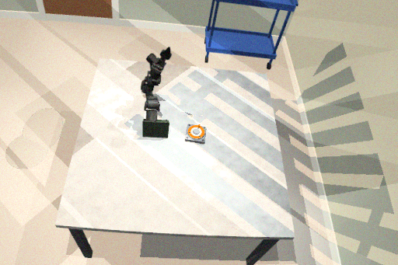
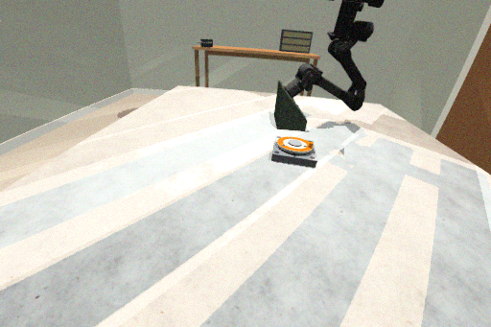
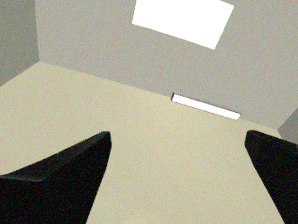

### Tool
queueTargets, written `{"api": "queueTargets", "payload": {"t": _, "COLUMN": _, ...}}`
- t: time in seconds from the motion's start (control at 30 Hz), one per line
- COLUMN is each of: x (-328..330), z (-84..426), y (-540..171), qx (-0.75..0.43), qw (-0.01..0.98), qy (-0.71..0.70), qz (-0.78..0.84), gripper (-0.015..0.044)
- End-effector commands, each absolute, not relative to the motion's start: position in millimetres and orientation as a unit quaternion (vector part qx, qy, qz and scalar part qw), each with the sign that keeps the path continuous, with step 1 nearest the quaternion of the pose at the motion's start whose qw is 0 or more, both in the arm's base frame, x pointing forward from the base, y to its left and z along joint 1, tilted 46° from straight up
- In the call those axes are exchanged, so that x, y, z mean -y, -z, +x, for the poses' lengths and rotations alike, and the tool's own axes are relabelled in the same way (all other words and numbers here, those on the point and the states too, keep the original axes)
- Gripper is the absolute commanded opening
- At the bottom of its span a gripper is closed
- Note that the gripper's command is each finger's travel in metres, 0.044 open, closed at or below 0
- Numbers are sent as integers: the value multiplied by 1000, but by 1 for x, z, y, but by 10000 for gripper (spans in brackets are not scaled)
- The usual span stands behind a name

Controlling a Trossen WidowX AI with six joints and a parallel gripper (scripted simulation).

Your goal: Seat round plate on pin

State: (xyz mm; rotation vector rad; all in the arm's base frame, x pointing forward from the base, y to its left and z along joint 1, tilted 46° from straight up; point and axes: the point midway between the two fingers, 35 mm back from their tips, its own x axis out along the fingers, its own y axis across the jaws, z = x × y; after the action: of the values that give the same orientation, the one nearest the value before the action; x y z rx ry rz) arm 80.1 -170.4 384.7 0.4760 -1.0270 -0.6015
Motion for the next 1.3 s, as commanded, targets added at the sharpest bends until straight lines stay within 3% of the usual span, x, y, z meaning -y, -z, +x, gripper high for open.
{"api": "queueTargets", "payload": {"t": 0.0, "x": 172, "z": 82, "y": -384, "qx": 473, "qw": 804, "qy": 283, "qz": 225, "gripper": 374}}
{"api": "queueTargets", "payload": {"t": 0.23, "x": 217, "z": 178, "y": -320, "qx": 213, "qw": 876, "qy": 305, "qz": 307, "gripper": 190}}
{"api": "queueTargets", "payload": {"t": 0.3, "x": 218, "z": 189, "y": -311, "qx": 183, "qw": 882, "qy": 301, "qz": 313, "gripper": 137}}
{"api": "queueTargets", "payload": {"t": 0.47, "x": 195, "z": 260, "y": -240, "qx": -41, "qw": 911, "qy": 237, "qz": 334, "gripper": 6}}
{"api": "queueTargets", "payload": {"t": 0.77, "x": 113, "z": 316, "y": -140, "qx": -346, "qw": 884, "qy": 60, "qz": 308, "gripper": 0}}
{"api": "queueTargets", "payload": {"t": 1.1, "x": 16, "z": 314, "y": -74, "qx": -554, "qw": 775, "qy": -145, "qz": 267, "gripper": 0}}
{"api": "queueTargets", "payload": {"t": 1.27, "x": -44, "z": 294, "y": -49, "qx": -647, "qw": 668, "qy": -271, "qz": 249, "gripper": 0}}
